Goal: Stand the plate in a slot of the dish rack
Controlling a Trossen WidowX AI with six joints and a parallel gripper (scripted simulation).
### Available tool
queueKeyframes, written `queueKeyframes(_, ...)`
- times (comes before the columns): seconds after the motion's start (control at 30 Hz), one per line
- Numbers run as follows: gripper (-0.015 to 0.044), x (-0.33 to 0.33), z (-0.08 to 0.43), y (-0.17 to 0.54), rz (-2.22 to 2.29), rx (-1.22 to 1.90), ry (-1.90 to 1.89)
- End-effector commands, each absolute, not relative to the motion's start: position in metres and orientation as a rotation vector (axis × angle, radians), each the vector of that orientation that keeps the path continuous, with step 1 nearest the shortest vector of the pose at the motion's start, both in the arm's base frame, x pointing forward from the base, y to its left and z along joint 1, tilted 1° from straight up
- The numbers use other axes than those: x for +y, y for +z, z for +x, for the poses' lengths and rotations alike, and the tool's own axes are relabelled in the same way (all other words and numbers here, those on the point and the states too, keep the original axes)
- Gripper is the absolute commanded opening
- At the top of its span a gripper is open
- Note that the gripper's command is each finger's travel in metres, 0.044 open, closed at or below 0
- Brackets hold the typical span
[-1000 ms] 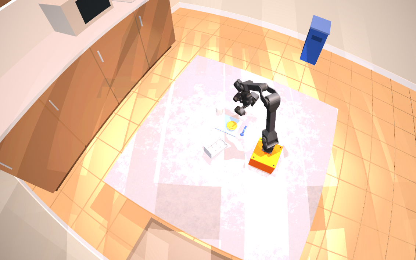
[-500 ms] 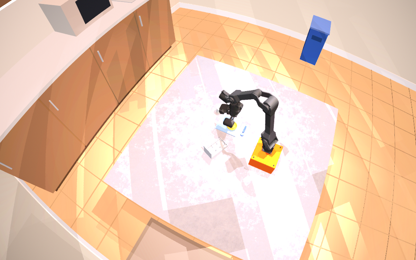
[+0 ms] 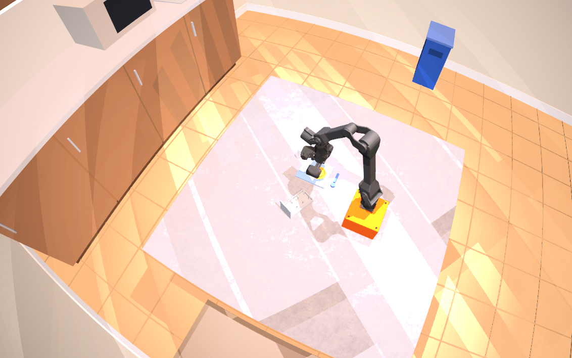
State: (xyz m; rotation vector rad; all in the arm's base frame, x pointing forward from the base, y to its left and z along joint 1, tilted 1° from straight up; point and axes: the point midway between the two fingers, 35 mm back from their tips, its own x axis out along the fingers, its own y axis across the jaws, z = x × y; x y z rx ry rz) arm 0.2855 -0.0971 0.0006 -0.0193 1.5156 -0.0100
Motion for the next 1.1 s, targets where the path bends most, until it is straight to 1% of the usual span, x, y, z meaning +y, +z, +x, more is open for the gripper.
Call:
queueKeyframes(0.0,0.04,-0.096,0.285,-0.007,-0.014,1.518,-0.007)
queueKeyframes(0.77,0.04,-0.096,0.284,-0.041,-0.015,1.518,-0.006)
queueKeyframes(0.83,0.0389,-0.096,0.284,-0.041,-0.015,1.518,-0.006)
queueKeyframes(1.07,0.0382,-0.096,0.284,-0.041,-0.015,1.518,-0.006)
